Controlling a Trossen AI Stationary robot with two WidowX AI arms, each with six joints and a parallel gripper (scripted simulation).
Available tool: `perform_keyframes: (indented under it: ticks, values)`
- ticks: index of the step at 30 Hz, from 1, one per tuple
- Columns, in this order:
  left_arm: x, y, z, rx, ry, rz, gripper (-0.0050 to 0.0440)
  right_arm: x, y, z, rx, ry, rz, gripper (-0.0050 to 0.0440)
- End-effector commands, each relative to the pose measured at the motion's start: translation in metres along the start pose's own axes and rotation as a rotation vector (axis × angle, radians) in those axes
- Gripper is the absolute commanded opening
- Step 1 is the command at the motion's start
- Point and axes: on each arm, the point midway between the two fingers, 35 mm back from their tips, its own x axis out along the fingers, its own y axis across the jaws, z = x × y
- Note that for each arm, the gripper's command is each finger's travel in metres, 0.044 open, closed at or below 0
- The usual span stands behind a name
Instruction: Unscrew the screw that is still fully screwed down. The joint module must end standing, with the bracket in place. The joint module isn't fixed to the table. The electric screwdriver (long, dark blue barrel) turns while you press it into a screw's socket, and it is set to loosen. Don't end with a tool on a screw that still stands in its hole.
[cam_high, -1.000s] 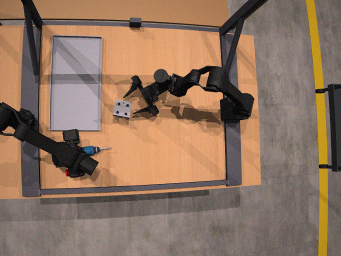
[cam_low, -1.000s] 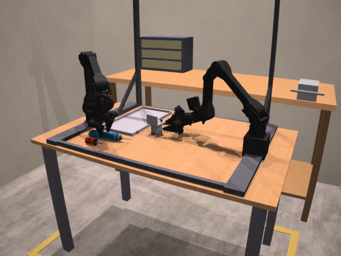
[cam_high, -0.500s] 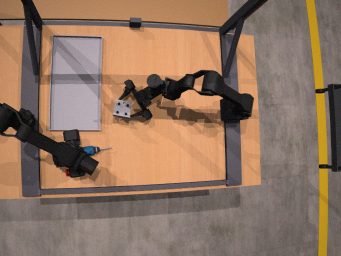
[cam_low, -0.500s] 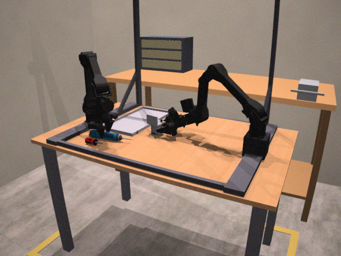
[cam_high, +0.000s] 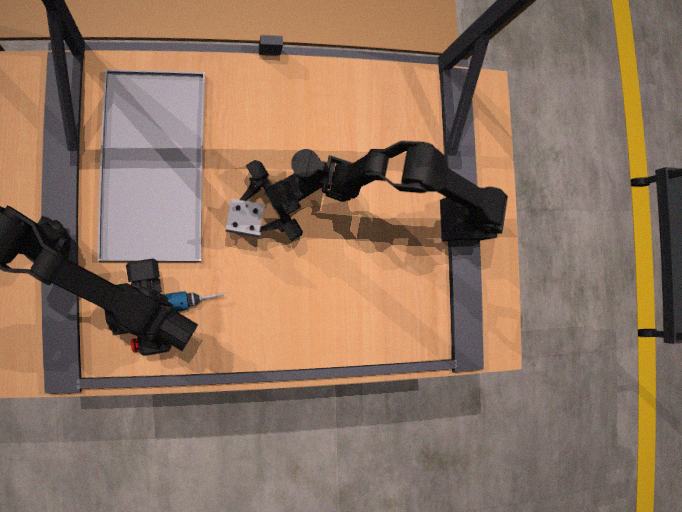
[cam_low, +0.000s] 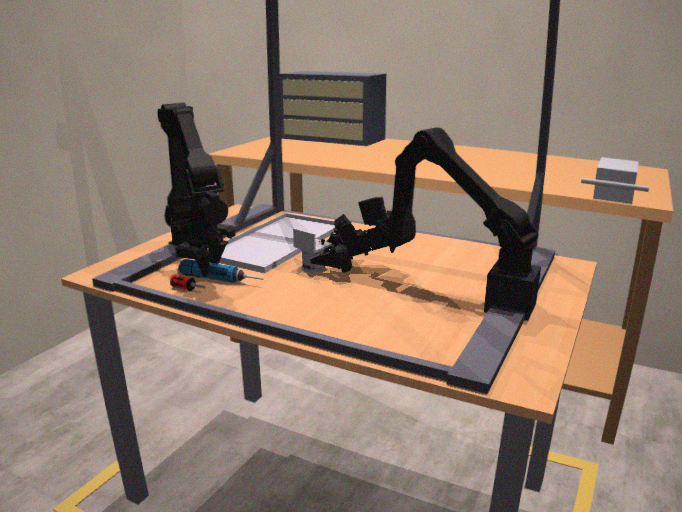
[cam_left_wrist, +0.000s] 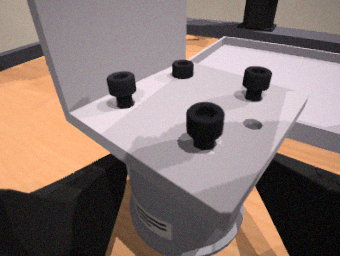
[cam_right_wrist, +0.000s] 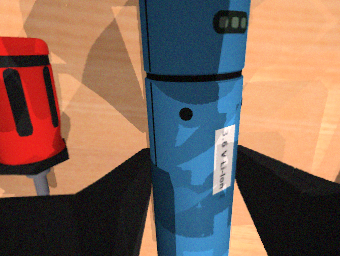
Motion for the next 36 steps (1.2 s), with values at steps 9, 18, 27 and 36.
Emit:
perform_keyframes:
  ticks: [9, 18, 27, 36]
  values:
    - [-0.001, -0.002, 0.008, -0.009, -0.012, -0.004, 0.0238, -0.033, 0.005, -0.005, 0.003, 0.031, 0.025, 0.0161]
    - [0.0, -0.003, 0.01, -0.013, -0.016, -0.004, 0.0242, -0.071, -0.002, -0.006, 0.004, 0.032, 0.024, 0.0161]
    - [0.0, -0.003, 0.01, -0.013, -0.016, -0.004, 0.0242, -0.111, -0.041, -0.018, 0.004, 0.035, 0.017, 0.0161]
    - [0.0, -0.003, 0.01, -0.013, -0.016, -0.004, 0.0242, -0.14, -0.073, -0.026, 0.001, 0.007, -0.002, 0.0161]
